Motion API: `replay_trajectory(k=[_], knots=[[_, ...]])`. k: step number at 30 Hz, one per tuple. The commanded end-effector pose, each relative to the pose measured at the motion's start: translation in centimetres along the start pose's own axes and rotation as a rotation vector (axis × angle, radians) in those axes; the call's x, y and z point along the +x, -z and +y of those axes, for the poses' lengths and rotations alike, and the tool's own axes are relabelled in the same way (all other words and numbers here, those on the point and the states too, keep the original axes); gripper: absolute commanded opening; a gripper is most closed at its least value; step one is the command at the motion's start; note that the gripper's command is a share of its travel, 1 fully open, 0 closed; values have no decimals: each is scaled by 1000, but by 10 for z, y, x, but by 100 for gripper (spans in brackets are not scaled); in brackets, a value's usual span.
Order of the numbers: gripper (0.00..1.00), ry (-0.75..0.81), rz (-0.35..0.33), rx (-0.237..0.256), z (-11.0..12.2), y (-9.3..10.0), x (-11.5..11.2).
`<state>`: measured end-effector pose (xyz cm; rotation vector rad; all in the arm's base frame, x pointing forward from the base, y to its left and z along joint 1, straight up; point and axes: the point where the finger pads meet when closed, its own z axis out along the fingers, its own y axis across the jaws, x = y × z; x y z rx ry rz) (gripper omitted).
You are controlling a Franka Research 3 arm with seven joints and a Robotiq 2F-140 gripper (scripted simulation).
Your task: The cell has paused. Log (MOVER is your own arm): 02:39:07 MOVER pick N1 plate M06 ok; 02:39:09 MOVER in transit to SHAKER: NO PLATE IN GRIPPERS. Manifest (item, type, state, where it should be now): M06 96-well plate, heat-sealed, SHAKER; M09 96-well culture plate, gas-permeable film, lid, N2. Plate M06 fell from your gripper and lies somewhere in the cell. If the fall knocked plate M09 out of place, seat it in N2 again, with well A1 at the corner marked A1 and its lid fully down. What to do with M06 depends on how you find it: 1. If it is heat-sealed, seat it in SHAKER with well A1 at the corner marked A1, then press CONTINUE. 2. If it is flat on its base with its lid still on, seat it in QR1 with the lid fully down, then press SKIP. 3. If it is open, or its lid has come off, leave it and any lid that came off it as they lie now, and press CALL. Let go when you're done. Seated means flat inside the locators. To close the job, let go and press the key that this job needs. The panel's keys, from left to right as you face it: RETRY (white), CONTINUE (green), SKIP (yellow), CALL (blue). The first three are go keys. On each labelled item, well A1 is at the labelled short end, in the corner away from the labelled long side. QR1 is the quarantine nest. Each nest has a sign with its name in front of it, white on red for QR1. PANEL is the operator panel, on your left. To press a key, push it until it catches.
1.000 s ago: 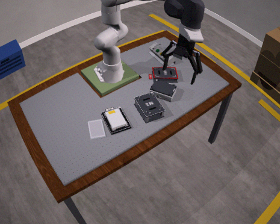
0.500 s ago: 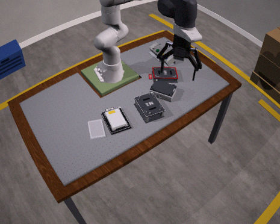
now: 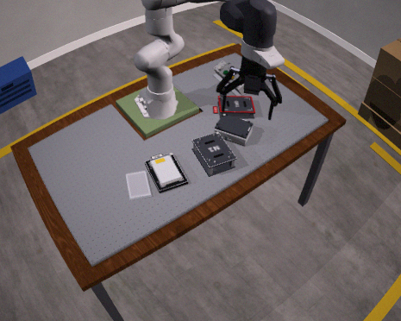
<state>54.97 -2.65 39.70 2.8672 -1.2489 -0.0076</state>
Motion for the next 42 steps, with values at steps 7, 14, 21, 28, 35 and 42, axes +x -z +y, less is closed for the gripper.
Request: replay_trajectory(k=[7,14,21,28,35,42], knots=[[100,185,24,-8,63,-38,49],[100,277,28,-21,117,-71,74],[100,431,25,-31,204,-125,93],[100,529,5,-35,282,-178,88],[100,647,3,-20,322,-210,75],[100,784,10,4,355,-241,57]])
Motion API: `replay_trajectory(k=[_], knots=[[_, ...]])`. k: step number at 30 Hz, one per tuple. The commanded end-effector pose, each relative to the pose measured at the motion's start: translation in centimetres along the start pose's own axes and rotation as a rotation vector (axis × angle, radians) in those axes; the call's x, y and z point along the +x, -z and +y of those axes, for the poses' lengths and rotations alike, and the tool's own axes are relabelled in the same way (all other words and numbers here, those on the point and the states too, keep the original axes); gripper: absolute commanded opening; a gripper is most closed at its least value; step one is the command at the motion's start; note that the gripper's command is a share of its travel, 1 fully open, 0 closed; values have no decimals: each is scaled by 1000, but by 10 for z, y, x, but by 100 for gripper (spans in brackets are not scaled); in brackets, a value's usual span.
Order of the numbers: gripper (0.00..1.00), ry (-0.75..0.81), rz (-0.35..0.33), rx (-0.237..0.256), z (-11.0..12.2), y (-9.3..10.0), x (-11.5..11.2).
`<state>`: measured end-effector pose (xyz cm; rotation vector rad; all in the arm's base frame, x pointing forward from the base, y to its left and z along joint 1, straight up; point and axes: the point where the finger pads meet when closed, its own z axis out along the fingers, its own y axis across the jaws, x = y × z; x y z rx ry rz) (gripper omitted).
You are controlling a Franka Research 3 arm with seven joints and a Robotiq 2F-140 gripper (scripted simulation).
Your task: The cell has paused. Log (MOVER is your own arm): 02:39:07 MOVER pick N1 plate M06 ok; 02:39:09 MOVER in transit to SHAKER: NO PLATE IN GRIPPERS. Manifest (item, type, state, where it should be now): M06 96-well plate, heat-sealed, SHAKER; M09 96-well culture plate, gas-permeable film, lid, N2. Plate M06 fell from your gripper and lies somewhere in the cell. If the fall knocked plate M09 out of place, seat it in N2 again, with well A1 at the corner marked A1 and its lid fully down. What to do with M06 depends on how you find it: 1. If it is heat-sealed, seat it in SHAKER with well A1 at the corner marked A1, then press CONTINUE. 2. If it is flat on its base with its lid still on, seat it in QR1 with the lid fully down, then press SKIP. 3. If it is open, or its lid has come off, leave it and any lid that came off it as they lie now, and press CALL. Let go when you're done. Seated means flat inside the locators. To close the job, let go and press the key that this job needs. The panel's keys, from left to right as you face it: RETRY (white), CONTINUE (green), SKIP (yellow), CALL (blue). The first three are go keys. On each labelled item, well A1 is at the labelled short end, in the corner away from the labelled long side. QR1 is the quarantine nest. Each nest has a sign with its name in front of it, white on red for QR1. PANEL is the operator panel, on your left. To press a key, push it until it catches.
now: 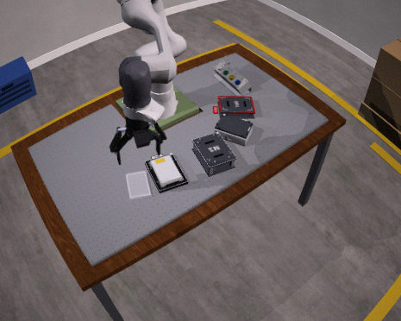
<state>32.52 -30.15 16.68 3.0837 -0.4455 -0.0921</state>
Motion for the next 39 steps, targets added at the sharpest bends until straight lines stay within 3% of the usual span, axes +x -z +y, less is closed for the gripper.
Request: replay_trajectory(k=[1,14,15,39], knots=[[100,258,62,16,11,-8,2],[100,292,64,22,15,-19,-9],[10,292,64,22,15,-19,-9],[10,292,64,22,15,-19,-9]])
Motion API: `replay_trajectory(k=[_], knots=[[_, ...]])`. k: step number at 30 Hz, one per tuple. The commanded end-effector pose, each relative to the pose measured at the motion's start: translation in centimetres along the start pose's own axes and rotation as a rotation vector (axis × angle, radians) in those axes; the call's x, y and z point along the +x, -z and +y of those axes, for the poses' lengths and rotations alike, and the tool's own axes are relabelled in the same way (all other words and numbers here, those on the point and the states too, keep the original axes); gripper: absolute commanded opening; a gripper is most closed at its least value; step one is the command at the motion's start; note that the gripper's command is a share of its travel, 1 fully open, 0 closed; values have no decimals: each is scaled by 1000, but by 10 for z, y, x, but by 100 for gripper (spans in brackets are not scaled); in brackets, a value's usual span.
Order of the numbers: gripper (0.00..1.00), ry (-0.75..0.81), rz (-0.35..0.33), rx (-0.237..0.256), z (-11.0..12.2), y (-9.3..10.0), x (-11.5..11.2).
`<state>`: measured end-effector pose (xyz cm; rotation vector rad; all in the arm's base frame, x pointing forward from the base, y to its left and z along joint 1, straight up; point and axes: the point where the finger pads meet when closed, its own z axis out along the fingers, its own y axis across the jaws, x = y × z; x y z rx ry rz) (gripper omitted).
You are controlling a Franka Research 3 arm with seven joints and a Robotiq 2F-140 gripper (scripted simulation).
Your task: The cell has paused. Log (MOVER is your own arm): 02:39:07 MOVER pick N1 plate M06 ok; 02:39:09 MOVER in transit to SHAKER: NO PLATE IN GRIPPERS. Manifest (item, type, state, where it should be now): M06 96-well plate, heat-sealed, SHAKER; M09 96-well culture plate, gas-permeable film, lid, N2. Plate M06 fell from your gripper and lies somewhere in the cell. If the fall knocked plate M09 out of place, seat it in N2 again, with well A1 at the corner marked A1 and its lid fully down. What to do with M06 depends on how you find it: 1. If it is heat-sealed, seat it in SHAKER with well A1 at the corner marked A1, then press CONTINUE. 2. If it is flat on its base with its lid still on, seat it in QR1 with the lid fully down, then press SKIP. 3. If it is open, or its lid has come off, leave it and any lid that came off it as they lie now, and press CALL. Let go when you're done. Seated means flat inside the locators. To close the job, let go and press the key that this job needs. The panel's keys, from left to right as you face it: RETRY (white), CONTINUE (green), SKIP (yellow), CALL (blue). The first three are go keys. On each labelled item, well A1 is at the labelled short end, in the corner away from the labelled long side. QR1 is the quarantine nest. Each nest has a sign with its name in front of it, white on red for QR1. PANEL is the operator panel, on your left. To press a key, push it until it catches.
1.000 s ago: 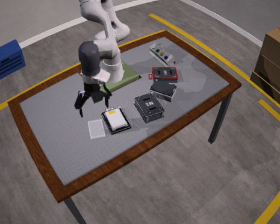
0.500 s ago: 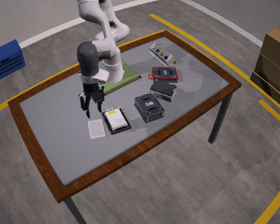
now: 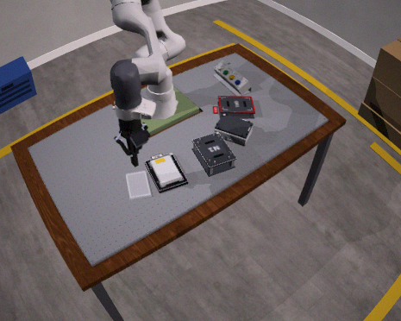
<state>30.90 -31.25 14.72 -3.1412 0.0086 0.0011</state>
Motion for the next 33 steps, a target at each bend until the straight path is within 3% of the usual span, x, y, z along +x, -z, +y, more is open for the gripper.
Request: replay_trajectory(k=[1,11,23,33], knots=[[10,11,6,-3,1,2,2],[10,1,6,-3,1,2,2],[10,-380,7,2,2,1,4],[10,-390,7,2,2,1,4]])
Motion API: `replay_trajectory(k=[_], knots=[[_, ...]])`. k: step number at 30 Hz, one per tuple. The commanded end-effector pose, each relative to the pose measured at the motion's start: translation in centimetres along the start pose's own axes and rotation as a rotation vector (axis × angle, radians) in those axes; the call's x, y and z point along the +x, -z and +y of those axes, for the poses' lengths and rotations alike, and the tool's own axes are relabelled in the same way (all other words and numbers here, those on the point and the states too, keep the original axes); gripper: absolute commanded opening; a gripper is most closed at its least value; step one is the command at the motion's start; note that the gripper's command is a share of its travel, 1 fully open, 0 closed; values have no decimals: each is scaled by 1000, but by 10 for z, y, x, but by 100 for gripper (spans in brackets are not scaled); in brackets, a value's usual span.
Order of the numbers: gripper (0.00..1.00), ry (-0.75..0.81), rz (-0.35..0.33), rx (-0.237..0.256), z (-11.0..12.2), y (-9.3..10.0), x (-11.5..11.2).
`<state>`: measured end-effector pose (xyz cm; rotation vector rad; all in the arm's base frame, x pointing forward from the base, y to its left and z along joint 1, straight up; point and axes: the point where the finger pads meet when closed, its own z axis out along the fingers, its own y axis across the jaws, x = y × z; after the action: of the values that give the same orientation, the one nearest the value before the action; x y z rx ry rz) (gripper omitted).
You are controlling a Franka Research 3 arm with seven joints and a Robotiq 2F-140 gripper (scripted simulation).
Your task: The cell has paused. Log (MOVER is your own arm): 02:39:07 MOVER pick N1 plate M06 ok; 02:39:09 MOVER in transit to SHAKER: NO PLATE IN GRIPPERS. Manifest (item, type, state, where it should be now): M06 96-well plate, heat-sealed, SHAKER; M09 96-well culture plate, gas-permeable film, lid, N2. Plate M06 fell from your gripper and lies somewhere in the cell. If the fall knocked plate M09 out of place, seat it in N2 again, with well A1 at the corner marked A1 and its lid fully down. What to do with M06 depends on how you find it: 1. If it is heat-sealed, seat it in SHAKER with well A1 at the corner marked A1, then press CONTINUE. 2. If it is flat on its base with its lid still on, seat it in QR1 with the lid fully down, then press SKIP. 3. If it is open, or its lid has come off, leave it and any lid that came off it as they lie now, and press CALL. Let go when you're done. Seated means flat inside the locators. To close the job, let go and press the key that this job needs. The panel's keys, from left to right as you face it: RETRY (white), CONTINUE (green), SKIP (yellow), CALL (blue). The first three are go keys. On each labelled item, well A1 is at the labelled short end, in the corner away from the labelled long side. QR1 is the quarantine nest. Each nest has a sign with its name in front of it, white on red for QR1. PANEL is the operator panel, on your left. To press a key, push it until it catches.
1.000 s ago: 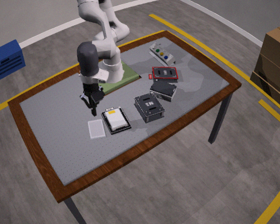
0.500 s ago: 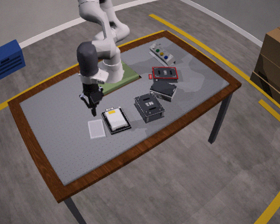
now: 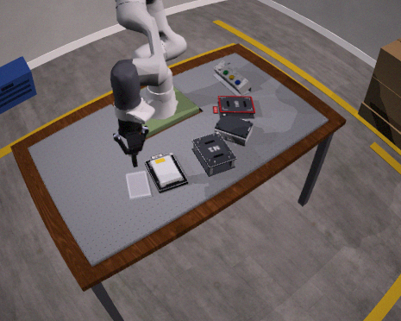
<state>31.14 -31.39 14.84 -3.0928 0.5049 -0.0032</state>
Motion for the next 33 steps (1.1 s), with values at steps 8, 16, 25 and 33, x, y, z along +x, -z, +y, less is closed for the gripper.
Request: replay_trajectory(k=[8,16,25,33], knots=[[70,-72,5,-5,0,0,1],[70,-72,5,-5,0,0,1],[70,-72,5,-5,0,0,1],[70,-72,5,-5,0,0,1]])
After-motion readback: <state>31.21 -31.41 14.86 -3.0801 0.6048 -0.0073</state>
